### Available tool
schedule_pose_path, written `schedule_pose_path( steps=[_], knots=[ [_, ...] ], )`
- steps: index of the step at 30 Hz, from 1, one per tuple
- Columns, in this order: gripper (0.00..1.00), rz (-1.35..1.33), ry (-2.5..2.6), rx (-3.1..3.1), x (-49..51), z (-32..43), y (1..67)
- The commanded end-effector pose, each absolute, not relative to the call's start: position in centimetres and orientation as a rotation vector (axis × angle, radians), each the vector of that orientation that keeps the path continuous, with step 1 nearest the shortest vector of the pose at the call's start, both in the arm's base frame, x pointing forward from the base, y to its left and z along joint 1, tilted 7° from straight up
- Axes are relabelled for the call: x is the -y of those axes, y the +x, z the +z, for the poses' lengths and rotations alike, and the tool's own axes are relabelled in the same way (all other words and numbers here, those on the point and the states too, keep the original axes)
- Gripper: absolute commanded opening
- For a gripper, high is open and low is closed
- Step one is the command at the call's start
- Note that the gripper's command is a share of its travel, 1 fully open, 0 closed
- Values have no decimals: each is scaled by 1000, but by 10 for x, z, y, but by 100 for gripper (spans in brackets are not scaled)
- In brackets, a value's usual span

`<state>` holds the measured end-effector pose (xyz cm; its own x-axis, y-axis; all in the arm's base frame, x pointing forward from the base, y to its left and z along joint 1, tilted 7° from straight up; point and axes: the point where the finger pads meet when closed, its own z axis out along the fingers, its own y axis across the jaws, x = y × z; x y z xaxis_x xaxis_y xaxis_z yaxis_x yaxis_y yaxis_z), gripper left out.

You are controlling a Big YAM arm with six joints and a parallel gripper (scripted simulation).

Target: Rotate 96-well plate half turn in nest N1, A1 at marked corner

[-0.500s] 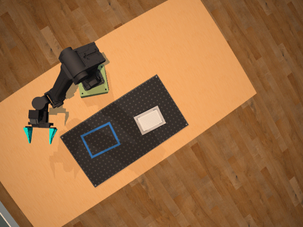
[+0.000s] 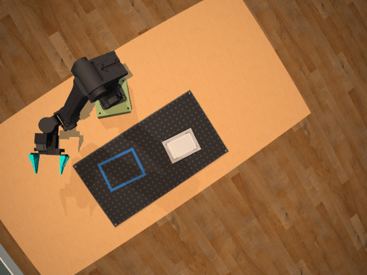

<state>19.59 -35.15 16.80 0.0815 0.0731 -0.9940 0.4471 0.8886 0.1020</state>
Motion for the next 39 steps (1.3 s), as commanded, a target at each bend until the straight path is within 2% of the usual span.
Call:
schedule_pose_path(
  steps=[1, 3, 27, 36, 39],
  knots=[
    [100, -298, 429, -1473, 353, 170, 196],
    [100, -310, 354, -1484, 363, 188, 207],
    [100, -189, 271, -1642, 334, 150, 310],
    [100, -140, 169, -1732, 323, 158, 345],
    [100, -116, 191, -1761, 305, 131, 350]
  ],
)
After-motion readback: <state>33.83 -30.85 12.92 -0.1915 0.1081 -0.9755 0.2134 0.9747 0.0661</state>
